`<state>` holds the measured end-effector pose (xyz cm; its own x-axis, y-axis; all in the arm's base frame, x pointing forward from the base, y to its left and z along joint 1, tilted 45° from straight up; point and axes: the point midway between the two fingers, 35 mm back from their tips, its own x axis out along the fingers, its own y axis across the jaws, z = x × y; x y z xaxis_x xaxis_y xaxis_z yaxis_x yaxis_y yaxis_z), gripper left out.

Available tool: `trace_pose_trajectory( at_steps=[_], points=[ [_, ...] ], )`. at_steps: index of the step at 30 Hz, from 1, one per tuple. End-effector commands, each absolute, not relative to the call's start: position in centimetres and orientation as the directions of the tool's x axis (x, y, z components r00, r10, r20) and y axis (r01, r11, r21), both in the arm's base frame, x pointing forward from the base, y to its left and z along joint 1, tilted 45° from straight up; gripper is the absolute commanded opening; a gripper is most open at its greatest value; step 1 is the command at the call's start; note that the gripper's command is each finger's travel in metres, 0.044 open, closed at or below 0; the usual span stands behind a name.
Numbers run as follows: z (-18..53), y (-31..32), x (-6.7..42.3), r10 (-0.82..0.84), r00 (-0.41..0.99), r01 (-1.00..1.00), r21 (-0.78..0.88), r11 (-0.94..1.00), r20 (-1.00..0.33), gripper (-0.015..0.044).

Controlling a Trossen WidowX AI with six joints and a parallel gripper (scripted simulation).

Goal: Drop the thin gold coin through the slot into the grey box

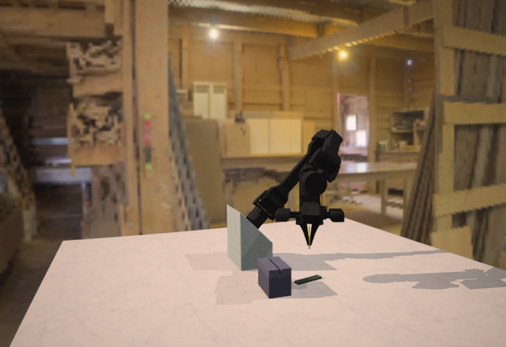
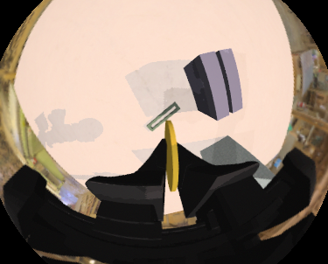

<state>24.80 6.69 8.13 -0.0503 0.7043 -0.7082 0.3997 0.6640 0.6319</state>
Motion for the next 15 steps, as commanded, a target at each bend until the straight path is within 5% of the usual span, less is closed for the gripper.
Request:
trace_pose_trajectory(
  at_steps=[1, 8, 15],
  points=[
    [8.14, 6.67, 24.83, 0.702, -0.052, 0.252, 0.671, 0.697, -0.710, 0.0000],
    [8.18, 6.70, 24.88, 0.702, -0.052, 0.021, 0.702, 0.712, -0.710, 0.0000],
    [8.18, 6.70, 24.89, 0.702, -0.052, -0.001, 0.703, 0.711, -0.710, 0.0000]
  ],
)
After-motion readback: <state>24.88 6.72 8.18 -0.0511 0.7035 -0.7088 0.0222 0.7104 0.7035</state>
